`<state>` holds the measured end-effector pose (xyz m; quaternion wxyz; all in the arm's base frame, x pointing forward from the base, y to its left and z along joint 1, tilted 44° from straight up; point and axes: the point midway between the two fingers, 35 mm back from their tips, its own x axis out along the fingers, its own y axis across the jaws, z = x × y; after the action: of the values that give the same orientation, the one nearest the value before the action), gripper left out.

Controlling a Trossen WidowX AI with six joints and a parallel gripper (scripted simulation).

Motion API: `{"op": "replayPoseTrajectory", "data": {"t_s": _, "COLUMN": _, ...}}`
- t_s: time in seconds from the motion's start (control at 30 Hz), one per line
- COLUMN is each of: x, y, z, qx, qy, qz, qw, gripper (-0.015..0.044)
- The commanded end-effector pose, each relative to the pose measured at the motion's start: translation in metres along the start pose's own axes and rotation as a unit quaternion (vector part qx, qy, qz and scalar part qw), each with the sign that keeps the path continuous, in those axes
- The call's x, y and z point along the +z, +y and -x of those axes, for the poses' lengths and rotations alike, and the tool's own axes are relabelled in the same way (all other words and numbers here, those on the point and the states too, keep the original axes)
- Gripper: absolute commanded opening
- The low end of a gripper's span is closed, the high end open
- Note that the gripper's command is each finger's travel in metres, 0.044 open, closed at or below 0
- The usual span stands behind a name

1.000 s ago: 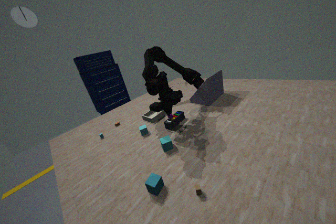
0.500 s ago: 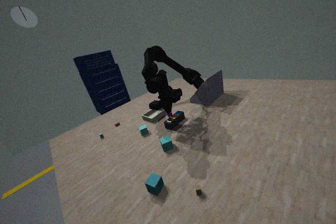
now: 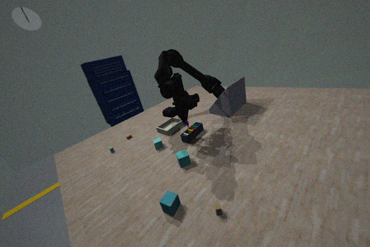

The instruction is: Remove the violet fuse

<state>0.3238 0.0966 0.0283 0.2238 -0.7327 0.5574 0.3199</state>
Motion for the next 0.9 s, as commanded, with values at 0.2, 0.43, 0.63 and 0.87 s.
{"op": "replayPoseTrajectory", "data": {"t_s": 0.2, "x": -0.065, "y": 0.004, "z": 0.002, "qx": -0.001, "qy": -0.007, "qz": -0.001, "qw": 1.0, "gripper": 0.0}}
{"op": "replayPoseTrajectory", "data": {"t_s": 0.43, "x": -0.114, "y": 0.016, "z": 0.002, "qx": -0.002, "qy": -0.006, "qz": -0.001, "qw": 1.0, "gripper": 0.0}}
{"op": "replayPoseTrajectory", "data": {"t_s": 0.63, "x": -0.154, "y": 0.032, "z": 0.002, "qx": -0.001, "qy": -0.001, "qz": -0.002, "qw": 1.0, "gripper": 0.0}}
{"op": "replayPoseTrajectory", "data": {"t_s": 0.87, "x": -0.176, "y": 0.044, "z": 0.002, "qx": 0.0, "qy": 0.003, "qz": -0.002, "qw": 1.0, "gripper": 0.0}}
